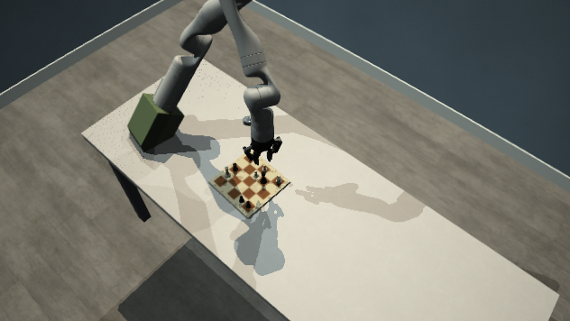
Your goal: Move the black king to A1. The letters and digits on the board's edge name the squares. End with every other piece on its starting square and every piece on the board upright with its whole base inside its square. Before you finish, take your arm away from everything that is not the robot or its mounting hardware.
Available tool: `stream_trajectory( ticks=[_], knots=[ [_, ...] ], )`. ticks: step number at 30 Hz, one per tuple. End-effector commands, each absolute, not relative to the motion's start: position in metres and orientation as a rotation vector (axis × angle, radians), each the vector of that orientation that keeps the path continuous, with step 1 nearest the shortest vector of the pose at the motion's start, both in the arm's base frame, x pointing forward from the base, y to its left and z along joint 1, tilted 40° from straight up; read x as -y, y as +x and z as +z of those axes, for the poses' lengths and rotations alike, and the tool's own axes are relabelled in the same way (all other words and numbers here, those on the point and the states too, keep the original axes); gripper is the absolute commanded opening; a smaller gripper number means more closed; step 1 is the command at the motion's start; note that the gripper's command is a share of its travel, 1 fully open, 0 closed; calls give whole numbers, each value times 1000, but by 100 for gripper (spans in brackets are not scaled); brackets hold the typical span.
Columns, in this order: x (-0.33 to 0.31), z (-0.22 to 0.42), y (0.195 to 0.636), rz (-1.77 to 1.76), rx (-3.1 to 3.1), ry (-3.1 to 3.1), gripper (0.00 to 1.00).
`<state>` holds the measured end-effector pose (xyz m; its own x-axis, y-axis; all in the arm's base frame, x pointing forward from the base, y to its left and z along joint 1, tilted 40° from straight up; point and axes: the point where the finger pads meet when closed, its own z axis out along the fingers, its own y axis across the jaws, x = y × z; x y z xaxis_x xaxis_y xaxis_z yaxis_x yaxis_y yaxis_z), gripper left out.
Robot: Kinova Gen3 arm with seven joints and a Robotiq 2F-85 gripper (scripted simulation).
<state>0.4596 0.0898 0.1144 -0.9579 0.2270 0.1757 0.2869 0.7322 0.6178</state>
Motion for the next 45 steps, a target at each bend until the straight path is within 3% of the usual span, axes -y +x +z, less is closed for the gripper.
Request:
stream_trajectory(
  ticks=[1,45],
  knots=[
    [-89,115,460,-1036,2843,-424,41],
    [-118,80,461,-1038,2843,-424,41]
  ],
)
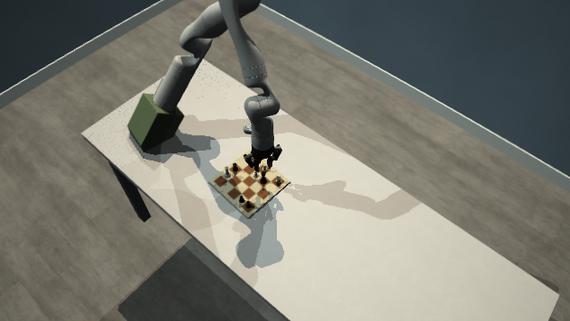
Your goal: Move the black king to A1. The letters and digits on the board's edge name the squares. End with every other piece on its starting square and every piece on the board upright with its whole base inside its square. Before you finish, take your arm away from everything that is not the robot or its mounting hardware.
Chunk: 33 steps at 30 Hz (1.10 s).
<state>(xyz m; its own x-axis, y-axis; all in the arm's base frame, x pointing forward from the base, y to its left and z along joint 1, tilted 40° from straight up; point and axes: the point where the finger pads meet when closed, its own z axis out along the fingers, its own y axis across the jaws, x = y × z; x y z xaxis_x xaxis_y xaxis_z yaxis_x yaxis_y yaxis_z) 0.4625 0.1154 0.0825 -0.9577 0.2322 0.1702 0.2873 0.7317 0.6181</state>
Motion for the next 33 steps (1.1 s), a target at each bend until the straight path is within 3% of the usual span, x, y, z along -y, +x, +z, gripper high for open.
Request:
stream_trajectory(
  ticks=[1,33],
  knots=[
    [-119,79,461,-1038,2843,-424,41],
    [-123,74,462,-1038,2843,-424,41]
  ],
)
